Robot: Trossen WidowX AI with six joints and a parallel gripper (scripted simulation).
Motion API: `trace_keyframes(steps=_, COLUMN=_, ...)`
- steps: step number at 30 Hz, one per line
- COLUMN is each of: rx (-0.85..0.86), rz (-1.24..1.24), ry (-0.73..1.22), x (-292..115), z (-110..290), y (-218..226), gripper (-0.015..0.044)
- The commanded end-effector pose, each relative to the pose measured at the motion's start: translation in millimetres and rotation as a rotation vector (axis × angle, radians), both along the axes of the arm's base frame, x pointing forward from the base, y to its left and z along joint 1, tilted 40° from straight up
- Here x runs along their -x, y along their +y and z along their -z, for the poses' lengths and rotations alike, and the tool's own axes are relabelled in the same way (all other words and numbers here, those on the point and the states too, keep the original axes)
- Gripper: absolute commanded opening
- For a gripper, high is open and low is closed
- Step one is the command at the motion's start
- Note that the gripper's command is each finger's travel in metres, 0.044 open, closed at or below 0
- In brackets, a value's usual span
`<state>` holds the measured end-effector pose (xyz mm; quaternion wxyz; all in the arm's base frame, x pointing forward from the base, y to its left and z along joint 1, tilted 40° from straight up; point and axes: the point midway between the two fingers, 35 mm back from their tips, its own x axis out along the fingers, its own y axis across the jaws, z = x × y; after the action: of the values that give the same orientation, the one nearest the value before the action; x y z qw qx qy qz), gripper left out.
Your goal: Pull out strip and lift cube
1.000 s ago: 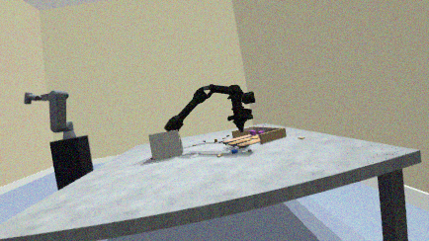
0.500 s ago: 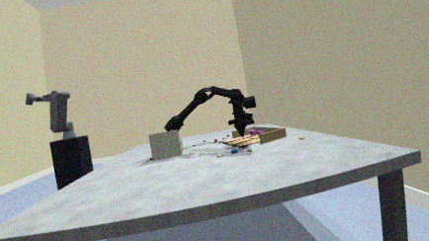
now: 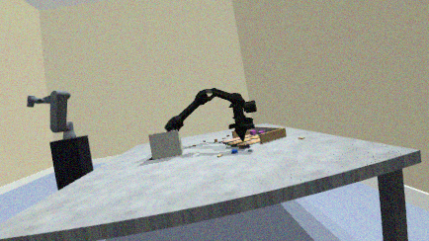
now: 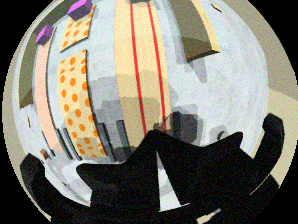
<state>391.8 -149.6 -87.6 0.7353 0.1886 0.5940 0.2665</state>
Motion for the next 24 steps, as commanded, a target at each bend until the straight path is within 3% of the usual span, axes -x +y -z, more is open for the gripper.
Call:
trace_keyframes(steps=1, rx=-0.008, rz=0.000, ry=0.005, x=0.2, z=7.1, y=7.6, gripper=0.0000)
trace_keyframes(steps=24, rx=-0.009, rz=0.000, ry=0.004, x=0.5, z=14.3, y=13.4, gripper=0.0000)
